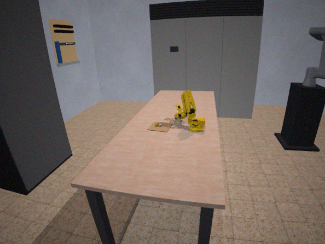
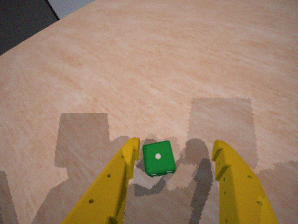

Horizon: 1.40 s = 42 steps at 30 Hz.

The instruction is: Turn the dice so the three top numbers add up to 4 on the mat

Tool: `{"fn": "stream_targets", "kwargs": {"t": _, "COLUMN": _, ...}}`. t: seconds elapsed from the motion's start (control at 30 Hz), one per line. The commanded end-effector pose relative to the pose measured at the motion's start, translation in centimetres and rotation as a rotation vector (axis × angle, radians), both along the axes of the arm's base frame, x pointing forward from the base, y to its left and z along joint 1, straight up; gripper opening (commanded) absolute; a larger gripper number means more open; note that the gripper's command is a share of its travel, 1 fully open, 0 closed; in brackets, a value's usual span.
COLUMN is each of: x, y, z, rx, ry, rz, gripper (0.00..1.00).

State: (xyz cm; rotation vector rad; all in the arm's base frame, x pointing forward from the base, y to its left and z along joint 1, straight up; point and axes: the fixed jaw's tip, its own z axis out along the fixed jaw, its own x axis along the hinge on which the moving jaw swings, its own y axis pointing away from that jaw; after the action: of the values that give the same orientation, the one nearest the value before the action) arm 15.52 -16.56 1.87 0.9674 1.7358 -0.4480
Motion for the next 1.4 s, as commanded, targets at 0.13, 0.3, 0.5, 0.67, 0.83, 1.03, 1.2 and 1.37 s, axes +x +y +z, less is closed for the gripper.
{"fn": "stream_targets", "kwargs": {"t": 0.13, "x": -0.4, "y": 0.6, "z": 1.1, "rx": 0.238, "ry": -0.328, "rz": -0.148, "gripper": 0.27}}
{"fn": "stream_targets", "kwargs": {"t": 0.3, "x": -0.8, "y": 1.0, "z": 1.6, "rx": 0.364, "ry": -0.467, "rz": -0.216, "gripper": 0.27}}
{"fn": "stream_targets", "kwargs": {"t": 0.5, "x": -1.3, "y": 1.4, "z": 1.9, "rx": 0.362, "ry": -0.443, "rz": -0.214, "gripper": 0.27}}
{"fn": "stream_targets", "kwargs": {"t": 0.67, "x": -1.4, "y": 1.5, "z": 1.8, "rx": 0.365, "ry": -0.44, "rz": -0.216, "gripper": 0.27}}
{"fn": "stream_targets", "kwargs": {"t": 0.83, "x": -1.4, "y": 1.5, "z": 1.8, "rx": 0.365, "ry": -0.44, "rz": -0.216, "gripper": 0.27}}
{"fn": "stream_targets", "kwargs": {"t": 1.03, "x": -1.4, "y": 1.5, "z": 1.8, "rx": 0.365, "ry": -0.44, "rz": -0.216, "gripper": 0.27}}
{"fn": "stream_targets", "kwargs": {"t": 1.2, "x": -1.4, "y": 1.5, "z": 1.8, "rx": 0.365, "ry": -0.44, "rz": -0.216, "gripper": 0.27}}
{"fn": "stream_targets", "kwargs": {"t": 1.37, "x": -1.4, "y": 1.5, "z": 1.8, "rx": 0.365, "ry": -0.44, "rz": -0.216, "gripper": 0.27}}
